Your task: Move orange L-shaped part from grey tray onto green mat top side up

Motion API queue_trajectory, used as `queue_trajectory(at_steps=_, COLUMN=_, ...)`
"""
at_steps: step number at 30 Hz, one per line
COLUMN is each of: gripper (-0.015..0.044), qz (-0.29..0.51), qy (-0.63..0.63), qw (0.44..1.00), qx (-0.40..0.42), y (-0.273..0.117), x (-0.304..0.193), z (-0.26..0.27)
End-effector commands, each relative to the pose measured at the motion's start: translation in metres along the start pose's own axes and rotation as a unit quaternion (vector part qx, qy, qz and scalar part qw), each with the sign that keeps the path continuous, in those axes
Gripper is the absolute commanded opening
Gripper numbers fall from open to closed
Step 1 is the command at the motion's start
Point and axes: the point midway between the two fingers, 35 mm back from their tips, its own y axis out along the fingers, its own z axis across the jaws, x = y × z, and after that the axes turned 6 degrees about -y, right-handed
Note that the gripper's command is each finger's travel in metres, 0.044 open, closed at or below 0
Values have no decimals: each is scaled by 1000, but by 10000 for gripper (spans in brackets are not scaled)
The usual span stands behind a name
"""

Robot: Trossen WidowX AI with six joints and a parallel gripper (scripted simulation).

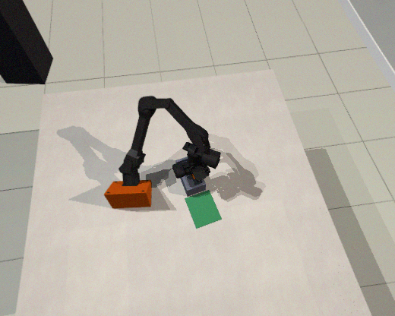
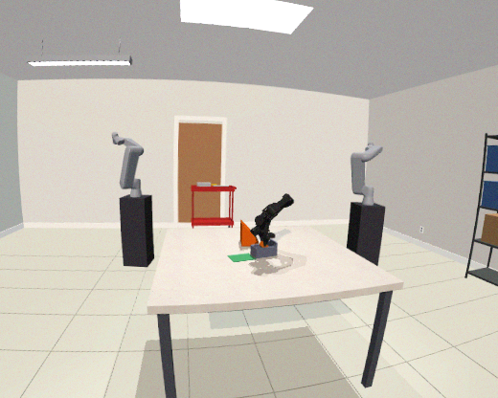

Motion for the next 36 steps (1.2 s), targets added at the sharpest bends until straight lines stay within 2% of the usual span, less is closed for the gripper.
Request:
queue_trajectory(at_steps=1, gripper=0, qz=0, qy=-1, qw=1000, qx=-1, y=0, x=0, z=0)
queue_trajectory(at_steps=36, gripper=0, qz=2, qy=2, qw=1000, qx=0, y=-45, x=-1, z=0)
